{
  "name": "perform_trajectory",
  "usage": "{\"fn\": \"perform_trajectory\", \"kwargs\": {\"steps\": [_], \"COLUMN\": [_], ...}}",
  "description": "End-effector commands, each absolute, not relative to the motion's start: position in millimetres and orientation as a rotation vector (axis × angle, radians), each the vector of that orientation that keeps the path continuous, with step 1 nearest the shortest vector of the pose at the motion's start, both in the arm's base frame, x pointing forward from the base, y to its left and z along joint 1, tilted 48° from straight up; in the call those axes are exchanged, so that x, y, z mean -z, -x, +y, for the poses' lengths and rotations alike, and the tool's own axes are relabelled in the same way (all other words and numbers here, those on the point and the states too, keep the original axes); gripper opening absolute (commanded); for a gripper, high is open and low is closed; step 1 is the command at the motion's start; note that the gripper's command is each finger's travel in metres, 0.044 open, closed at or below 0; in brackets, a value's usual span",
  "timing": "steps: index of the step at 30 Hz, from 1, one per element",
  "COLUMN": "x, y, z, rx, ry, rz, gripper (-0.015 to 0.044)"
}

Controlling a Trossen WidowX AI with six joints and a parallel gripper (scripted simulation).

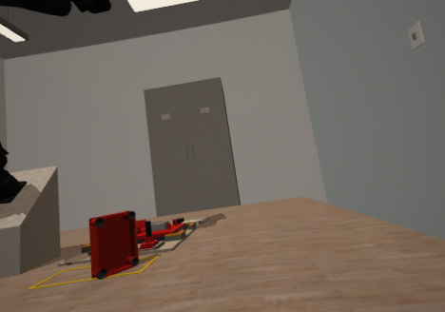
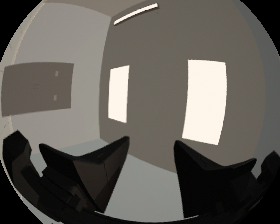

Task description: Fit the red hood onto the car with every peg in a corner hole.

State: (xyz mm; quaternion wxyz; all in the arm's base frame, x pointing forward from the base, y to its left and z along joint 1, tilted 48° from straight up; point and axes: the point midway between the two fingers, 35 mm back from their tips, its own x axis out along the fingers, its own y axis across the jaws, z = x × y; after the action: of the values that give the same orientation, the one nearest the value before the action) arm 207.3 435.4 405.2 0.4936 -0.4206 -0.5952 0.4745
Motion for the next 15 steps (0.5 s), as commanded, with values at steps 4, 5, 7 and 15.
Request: {"fn": "perform_trajectory", "kwargs": {"steps": [4,5,7,15], "x": [-387,-380,-363,-299], "y": [-239,-252,-277,-355], "z": [431,428,420,372], "rx": [-1.23,-1.248,-1.264,-1.116], "ry": [0.941,0.903,0.82,0.458], "rz": [-1.151,-1.035,-0.807,-0.077], "gripper": [0.0114,0.0088,0.0036,0.0]}}
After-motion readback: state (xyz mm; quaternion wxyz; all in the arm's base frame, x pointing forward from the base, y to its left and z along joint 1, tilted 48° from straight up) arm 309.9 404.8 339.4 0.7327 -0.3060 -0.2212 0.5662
